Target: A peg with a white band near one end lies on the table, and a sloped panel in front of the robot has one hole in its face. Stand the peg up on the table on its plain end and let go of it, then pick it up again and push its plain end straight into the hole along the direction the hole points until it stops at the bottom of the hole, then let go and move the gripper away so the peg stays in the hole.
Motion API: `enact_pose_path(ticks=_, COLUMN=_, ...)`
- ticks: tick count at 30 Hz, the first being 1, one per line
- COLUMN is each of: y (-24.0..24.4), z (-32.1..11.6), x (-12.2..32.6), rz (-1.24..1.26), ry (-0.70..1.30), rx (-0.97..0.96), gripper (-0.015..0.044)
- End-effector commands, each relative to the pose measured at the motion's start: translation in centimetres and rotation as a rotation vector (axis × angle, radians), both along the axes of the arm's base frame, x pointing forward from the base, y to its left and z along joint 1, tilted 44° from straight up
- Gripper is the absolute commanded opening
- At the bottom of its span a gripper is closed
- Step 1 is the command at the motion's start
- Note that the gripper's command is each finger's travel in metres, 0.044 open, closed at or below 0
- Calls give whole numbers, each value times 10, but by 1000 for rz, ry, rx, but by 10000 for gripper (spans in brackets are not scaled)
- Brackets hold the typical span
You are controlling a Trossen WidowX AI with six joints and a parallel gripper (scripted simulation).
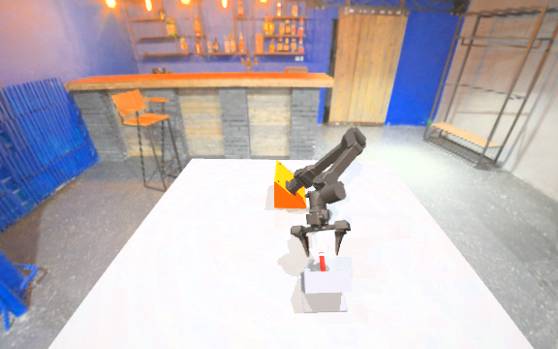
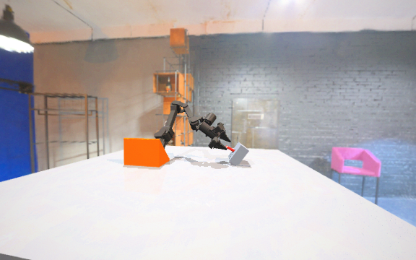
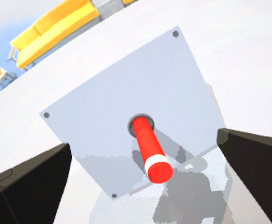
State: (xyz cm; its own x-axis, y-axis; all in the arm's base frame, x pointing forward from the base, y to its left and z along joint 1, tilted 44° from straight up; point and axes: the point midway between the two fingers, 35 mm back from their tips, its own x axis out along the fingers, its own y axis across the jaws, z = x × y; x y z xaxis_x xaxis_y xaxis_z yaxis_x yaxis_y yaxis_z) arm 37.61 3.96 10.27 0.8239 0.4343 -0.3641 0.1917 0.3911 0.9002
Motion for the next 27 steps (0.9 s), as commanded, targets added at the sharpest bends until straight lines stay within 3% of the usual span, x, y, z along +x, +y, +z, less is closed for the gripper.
enact_pose_path(ticks=1, y=-2, z=2, x=-6, rz=3, ry=-2, rx=-4, gripper=440)
enact_pose_path(ticks=27, y=-17, z=14, x=-26, rz=0, ry=-1, rx=-3, gripper=440)
